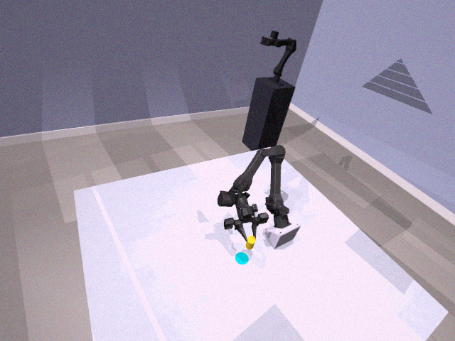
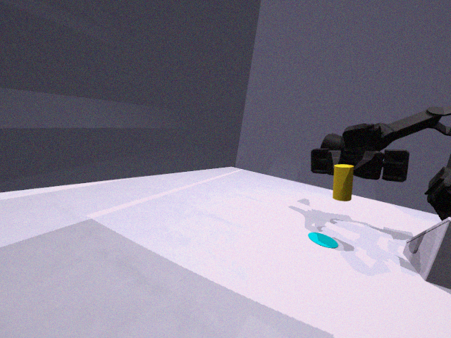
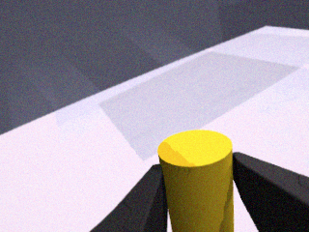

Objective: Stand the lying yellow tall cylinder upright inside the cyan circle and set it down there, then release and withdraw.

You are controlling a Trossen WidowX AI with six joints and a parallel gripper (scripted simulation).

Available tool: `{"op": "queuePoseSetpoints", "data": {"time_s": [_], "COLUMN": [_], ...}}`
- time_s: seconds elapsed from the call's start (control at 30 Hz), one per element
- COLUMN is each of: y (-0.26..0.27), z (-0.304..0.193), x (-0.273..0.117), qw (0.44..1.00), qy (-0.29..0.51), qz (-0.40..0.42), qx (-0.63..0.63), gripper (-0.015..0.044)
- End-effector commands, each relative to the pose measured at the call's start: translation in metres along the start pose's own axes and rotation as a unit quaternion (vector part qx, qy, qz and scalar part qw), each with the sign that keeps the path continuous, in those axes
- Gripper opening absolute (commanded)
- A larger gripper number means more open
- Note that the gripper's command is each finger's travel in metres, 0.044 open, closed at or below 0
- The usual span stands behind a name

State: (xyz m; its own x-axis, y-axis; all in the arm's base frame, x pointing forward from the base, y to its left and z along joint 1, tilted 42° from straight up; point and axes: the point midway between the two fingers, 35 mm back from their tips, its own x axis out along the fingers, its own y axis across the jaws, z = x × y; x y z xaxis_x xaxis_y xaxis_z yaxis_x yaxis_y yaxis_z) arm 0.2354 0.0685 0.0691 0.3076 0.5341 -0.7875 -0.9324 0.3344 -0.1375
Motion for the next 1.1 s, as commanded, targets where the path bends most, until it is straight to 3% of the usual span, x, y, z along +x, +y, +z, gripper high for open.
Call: {"op": "queuePoseSetpoints", "data": {"time_s": [0.0, 1.07], "y": [0.0001, -0.0017], "z": [0.0012, 0.0045], "x": [-0.0020, -0.0119], "qw": [1.000, 0.994], "qy": [-0.013, -0.073], "qz": [-0.007, -0.051], "qx": [-0.009, -0.057], "gripper": [0.0105, 0.0105]}}
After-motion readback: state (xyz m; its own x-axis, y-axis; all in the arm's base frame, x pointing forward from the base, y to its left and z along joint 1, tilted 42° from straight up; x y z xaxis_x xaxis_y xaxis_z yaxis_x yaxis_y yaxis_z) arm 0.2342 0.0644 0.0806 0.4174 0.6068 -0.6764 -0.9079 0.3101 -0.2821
